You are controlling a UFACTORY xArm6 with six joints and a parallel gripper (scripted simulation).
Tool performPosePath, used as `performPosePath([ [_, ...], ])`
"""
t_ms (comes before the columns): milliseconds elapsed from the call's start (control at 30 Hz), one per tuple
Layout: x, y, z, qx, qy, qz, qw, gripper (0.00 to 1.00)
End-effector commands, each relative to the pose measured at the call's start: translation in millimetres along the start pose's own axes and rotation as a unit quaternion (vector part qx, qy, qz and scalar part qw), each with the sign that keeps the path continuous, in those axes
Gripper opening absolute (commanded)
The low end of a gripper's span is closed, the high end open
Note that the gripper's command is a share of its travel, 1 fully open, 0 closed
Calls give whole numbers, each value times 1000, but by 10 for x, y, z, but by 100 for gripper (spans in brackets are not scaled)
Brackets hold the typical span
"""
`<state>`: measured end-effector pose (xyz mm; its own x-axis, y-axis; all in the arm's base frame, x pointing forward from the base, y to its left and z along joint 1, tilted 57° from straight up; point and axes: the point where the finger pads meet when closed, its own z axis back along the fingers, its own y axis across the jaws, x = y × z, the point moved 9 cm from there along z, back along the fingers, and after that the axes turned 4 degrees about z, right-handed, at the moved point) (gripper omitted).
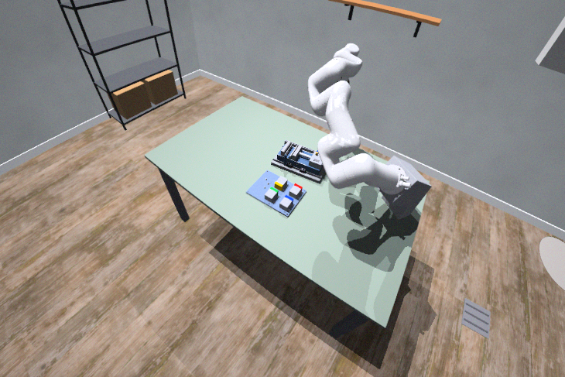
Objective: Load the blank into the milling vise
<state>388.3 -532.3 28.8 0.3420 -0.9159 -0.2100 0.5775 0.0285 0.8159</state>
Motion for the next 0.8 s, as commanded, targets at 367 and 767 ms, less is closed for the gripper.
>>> performPosePath([
  [367, 10, 8, 22, 0, -2, 1, 1000, 100],
  [767, 10, 8, 22, 0, -2, 1, 1000, 100],
])
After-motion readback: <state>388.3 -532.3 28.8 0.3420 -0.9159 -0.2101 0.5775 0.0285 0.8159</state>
